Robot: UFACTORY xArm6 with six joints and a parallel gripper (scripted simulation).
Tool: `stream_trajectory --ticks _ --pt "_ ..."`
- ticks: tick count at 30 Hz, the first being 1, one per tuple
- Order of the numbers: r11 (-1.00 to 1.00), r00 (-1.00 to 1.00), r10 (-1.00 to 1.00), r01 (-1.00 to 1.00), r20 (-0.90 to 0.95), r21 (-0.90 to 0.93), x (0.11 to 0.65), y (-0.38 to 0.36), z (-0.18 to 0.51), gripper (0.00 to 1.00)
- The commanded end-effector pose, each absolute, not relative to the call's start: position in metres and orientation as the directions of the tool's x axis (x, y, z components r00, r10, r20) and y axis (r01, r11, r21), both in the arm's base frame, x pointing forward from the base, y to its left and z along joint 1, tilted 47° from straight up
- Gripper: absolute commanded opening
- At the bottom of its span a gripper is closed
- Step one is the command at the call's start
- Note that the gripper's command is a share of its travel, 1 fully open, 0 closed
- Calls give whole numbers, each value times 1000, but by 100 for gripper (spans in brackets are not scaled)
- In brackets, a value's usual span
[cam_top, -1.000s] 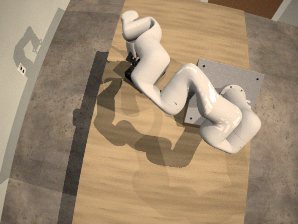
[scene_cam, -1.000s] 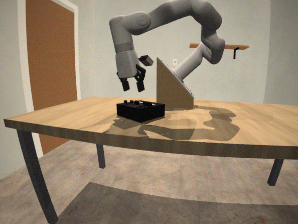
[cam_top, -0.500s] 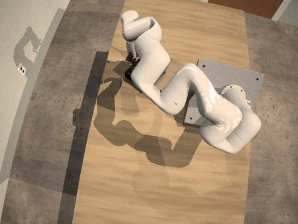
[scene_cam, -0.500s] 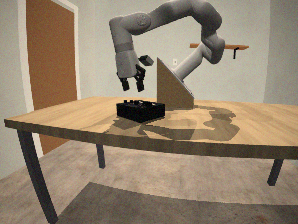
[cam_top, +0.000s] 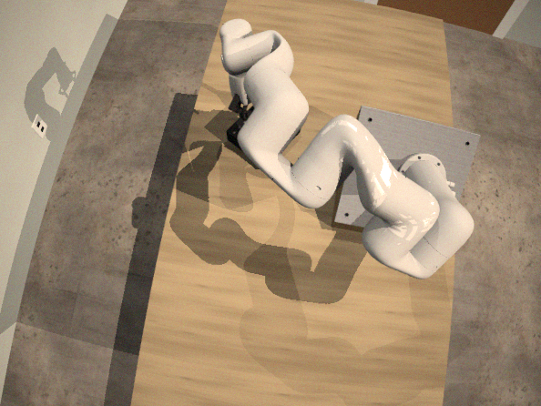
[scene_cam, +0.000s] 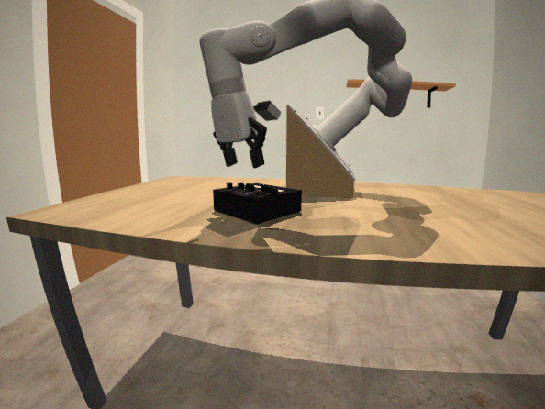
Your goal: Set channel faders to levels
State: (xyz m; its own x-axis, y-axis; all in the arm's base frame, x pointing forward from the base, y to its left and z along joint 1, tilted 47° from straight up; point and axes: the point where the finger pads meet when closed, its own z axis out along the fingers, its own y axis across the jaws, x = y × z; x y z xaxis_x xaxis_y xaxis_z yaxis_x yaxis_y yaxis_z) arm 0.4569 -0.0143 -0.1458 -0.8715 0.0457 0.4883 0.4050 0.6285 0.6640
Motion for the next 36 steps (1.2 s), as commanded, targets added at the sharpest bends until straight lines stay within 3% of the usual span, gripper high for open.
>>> stream_trajectory --ticks 1,8,12,17,19,28,36 --pt "629 -873 48 404 485 664 458 -16 -145 100" --pt "619 -837 125 486 533 617 458 -19 -139 100" --pt "547 -693 330 694 641 469 455 -31 -121 100" --pt "485 -602 414 781 683 394 448 -41 -104 100" --pt "389 -466 512 875 722 289 442 -47 -95 100" --pt "120 -110 674 992 730 39 432 -54 -83 100" --pt "113 -101 678 993 728 33 432 -54 -83 100"
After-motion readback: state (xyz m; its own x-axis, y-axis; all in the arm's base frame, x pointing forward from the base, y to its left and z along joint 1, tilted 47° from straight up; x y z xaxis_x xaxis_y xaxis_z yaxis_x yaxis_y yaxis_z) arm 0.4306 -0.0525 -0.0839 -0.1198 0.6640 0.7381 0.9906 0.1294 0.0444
